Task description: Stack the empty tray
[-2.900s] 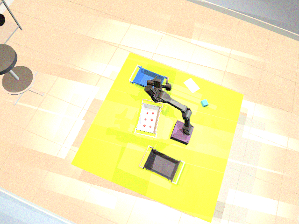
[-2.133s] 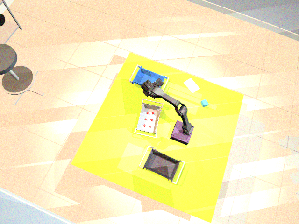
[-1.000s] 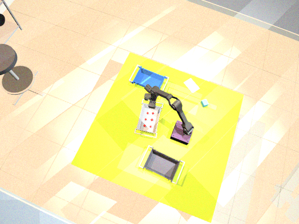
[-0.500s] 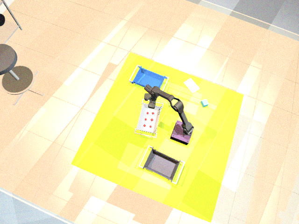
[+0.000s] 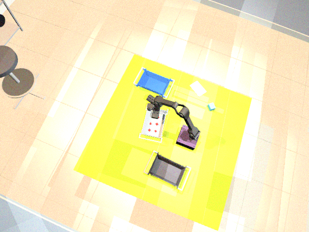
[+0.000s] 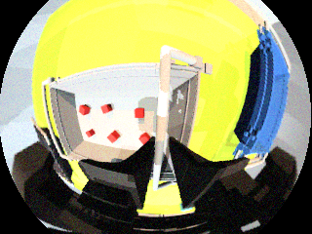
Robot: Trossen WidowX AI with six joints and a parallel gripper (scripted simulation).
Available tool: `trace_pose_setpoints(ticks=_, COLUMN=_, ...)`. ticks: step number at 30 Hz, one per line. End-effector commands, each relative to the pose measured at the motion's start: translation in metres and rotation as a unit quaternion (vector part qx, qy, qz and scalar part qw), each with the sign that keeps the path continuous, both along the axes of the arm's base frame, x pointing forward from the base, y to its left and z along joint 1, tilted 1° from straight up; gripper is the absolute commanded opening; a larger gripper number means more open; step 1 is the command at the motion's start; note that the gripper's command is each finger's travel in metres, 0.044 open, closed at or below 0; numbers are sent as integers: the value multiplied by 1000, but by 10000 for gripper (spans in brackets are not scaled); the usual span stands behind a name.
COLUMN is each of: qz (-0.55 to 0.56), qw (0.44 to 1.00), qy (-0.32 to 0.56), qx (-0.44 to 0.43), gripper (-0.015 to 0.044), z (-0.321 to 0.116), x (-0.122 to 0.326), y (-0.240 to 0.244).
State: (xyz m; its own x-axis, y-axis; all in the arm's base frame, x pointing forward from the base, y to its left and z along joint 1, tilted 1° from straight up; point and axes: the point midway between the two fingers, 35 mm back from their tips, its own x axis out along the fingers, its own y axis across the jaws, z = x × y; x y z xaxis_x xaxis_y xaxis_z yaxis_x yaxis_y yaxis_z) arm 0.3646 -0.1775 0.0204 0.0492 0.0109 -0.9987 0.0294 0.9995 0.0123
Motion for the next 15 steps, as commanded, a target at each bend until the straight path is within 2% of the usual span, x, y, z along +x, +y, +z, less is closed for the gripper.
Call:
trace_pose_setpoints(ticks=1, qz=-5, qw=1000, qy=3, qx=-2, gripper=90, z=-4, x=-2, y=3)
trace_pose_setpoints(ticks=10, qz=-5, qw=1000, qy=3, qx=-2, gripper=90, z=39, x=-1, y=0)
trace_pose_setpoints(ticks=15, qz=-3, qw=1000, qy=1, qx=-2, gripper=90, z=35, x=-1, y=1)
